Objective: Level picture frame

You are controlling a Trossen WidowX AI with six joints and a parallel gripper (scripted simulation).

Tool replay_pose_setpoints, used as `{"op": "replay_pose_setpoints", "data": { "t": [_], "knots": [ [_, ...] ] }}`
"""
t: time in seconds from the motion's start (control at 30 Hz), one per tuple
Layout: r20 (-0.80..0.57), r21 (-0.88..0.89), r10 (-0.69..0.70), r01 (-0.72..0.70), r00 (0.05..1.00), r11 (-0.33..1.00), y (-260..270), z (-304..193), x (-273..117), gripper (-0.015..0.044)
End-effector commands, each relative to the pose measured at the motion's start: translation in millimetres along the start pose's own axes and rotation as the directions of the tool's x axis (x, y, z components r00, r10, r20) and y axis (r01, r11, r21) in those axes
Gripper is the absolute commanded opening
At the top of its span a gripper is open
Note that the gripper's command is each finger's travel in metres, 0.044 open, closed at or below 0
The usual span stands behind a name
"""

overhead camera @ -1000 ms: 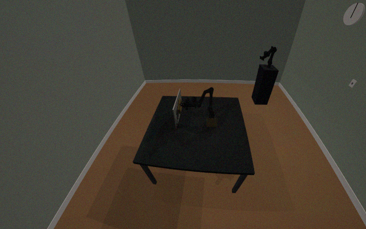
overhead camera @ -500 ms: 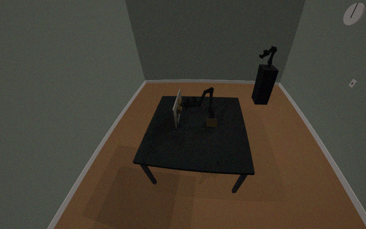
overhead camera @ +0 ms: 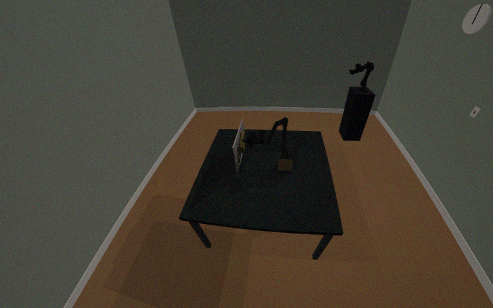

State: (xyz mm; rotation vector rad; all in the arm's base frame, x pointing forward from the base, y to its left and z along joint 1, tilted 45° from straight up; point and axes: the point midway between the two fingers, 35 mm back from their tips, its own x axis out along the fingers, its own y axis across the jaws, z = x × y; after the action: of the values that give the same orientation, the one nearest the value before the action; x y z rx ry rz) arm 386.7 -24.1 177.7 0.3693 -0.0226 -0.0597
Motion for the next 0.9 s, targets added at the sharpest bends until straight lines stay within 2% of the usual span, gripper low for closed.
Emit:
{"op": "replay_pose_setpoints", "data": {
  "t": [0.0,0.87],
  "knots": [
    [0.007,0.005,0.015,-0.015,1.000,1.000,4.1,5.1,0.9,0.0000],
    [0.007,0.005,0.015,-0.015,1.000,1.000,2.4,6.3,0.9,0.0000]
  ]
}}
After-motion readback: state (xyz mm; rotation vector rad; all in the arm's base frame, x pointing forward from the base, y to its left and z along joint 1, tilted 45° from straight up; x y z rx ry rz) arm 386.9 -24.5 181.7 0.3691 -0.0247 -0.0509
